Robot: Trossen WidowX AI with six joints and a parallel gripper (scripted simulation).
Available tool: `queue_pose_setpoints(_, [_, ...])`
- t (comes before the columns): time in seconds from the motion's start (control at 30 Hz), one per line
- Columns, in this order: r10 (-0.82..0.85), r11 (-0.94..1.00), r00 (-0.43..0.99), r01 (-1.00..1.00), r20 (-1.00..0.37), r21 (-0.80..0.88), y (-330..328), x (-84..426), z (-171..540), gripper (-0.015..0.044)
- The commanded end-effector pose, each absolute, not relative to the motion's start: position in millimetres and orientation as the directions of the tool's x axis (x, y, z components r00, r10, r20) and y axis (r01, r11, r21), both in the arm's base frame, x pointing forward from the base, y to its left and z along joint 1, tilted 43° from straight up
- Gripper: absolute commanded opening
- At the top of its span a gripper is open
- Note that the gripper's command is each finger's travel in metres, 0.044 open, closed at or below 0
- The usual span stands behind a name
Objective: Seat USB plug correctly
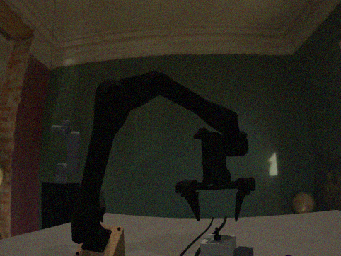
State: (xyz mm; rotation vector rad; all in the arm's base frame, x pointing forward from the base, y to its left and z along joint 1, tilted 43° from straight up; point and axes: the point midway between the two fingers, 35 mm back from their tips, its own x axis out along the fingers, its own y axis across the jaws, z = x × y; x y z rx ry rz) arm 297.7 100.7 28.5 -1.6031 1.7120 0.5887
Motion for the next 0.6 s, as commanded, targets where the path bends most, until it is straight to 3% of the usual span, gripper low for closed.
queue_pose_setpoints(0.0, [-0.667, 0.123, 0.017, -0.984, -0.745, -0.132, 95.7, 296.4, 24.3, 0.0440])
queue_pose_setpoints(0.57, [-0.668, 0.123, 0.017, -0.984, -0.744, -0.132, 84.5, 296.8, 12.1, 0.0440])
